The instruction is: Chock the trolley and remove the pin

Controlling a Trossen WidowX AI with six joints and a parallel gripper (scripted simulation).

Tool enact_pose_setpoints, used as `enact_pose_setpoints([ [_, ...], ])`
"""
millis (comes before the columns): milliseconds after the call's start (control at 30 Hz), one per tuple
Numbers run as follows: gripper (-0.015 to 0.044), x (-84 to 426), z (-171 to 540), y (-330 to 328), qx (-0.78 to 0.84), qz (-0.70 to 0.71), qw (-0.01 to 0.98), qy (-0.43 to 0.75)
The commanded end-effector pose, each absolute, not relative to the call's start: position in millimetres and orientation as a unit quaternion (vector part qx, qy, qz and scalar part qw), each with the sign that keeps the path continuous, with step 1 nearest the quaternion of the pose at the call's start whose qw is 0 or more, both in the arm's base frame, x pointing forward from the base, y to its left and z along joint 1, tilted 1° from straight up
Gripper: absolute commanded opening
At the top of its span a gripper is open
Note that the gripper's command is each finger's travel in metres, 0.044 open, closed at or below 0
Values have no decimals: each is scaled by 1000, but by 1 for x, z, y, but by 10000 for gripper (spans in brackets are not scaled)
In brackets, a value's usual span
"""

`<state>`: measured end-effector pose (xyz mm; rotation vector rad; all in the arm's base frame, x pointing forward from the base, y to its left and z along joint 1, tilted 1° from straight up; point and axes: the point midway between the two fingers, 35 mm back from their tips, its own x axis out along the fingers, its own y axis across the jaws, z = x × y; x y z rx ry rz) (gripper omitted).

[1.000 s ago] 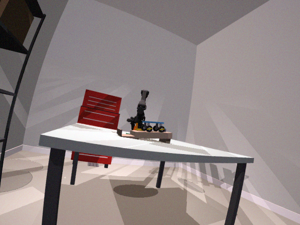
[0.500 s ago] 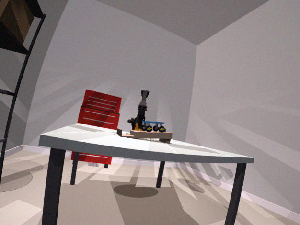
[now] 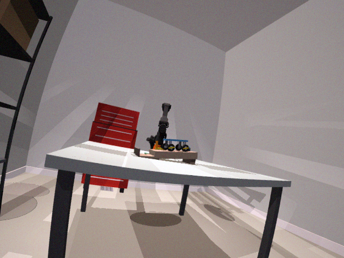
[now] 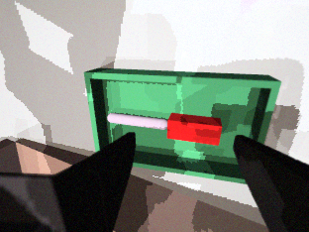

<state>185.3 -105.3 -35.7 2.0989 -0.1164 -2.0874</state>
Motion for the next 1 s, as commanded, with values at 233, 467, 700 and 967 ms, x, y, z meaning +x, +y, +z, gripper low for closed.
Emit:
enact_pose_setpoints([
  [233,340,186,-26,-105,705,-702,90,-40],
  [467,419,184,-7,-104,704,-703,89,-41],
  [700,440,183,15,-103,704,-703,89,-41],
  [967,440,184,44,-104,704,-703,89,-41],
])
